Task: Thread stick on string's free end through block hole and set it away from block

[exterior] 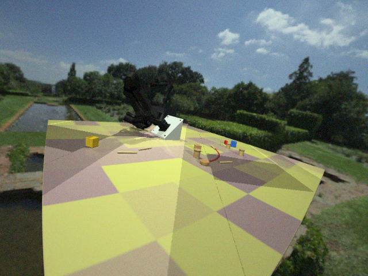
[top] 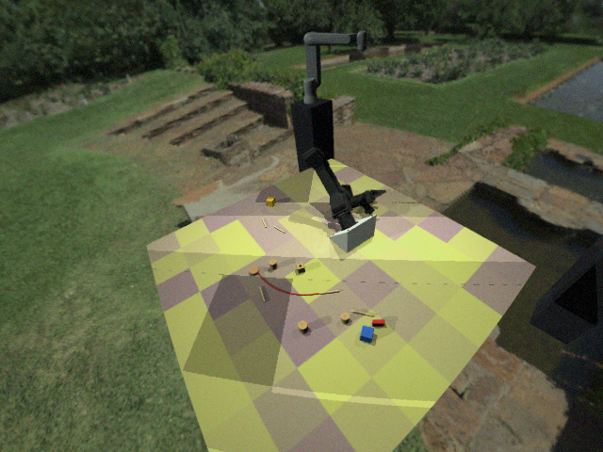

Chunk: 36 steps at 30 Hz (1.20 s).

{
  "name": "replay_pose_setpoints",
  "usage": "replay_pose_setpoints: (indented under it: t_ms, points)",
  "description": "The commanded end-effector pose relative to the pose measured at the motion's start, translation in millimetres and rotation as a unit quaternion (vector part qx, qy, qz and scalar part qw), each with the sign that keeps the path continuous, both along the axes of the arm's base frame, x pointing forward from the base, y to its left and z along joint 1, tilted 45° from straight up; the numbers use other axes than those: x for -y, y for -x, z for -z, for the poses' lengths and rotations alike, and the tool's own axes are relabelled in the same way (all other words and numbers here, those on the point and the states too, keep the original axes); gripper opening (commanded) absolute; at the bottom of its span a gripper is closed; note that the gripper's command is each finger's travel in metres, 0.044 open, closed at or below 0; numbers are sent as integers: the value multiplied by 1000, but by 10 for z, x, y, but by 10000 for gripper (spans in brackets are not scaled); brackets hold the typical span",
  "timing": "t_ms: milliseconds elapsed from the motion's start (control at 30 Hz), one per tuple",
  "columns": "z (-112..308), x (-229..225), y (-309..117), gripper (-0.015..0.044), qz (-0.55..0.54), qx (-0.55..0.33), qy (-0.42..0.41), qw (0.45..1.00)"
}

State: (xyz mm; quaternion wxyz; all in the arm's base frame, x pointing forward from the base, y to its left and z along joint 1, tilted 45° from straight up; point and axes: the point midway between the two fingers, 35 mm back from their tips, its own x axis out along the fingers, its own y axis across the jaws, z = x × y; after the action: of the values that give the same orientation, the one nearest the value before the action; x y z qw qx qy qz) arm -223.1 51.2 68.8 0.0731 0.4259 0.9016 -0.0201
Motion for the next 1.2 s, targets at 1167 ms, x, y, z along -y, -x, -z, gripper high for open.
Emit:
replay_pose_setpoints:
  t_ms: [1167]
  points:
    - [-1183, 1203, 901, 440, -148, -383, 504, 760]
